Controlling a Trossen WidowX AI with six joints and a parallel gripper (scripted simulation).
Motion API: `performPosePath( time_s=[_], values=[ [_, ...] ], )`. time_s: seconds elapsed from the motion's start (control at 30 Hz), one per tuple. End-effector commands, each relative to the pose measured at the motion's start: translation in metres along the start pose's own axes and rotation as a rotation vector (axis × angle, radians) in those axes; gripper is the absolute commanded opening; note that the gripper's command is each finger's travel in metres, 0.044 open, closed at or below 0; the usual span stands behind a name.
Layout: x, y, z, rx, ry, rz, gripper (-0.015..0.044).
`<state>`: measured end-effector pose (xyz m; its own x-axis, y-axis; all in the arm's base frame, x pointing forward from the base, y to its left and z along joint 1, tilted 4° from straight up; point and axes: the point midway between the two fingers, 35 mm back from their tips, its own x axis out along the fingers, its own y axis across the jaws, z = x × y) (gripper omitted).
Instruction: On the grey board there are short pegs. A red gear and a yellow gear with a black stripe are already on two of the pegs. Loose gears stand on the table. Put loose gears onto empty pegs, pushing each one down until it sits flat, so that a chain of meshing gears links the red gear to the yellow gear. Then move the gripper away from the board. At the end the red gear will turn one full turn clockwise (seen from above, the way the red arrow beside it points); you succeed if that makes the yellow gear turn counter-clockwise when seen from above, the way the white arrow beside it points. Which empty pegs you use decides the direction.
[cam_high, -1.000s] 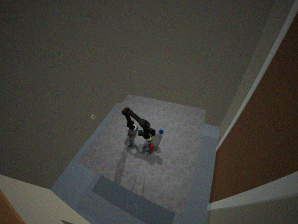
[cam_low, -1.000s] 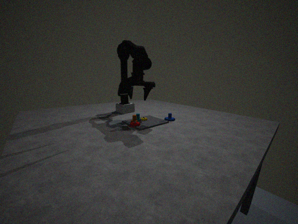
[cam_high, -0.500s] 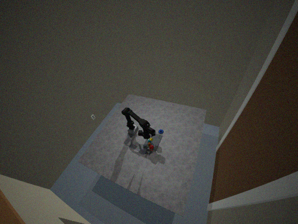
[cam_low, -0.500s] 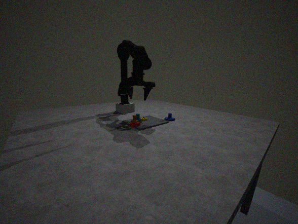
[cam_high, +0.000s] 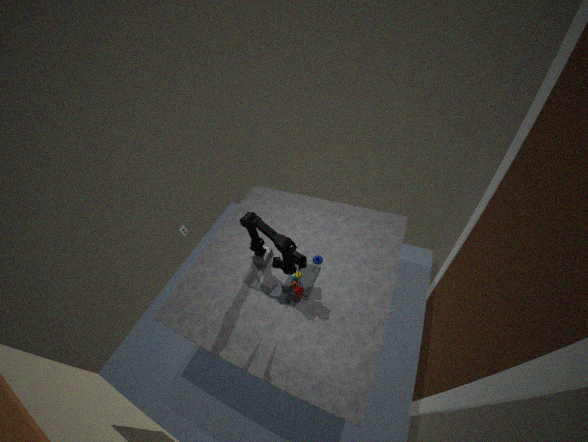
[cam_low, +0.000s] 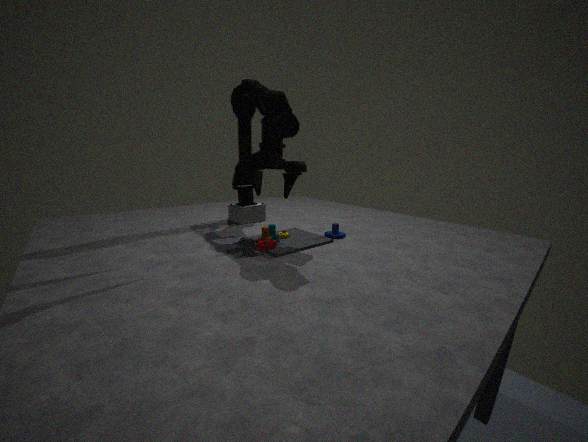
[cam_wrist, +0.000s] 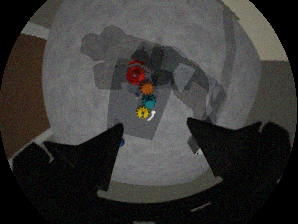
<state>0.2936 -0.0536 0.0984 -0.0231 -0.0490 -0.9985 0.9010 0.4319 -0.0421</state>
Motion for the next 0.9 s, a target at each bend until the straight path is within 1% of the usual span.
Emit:
performPosePath(
  time_s=[0.0, 0.1, 0.27, 0.4, 0.6, 0.8, 0.87],
  values=[
    [-0.001, 0.002, -0.002, 0.005, 0.000, 0.001, 0.0440],
    [-0.006, 0.022, -0.030, 0.003, 0.000, 0.009, 0.0440],
    [-0.018, 0.055, -0.099, -0.018, 0.002, 0.025, 0.0440],
    [-0.025, 0.068, -0.154, -0.077, 0.004, 0.038, 0.0440],
    [-0.035, 0.069, -0.233, -0.059, 0.021, 0.032, 0.0440],
    [-0.045, 0.046, -0.316, -0.008, 0.032, 0.010, 0.0440],
    [-0.047, 0.038, -0.333, 0.002, 0.033, 0.004, 0.0440]
  ],
)
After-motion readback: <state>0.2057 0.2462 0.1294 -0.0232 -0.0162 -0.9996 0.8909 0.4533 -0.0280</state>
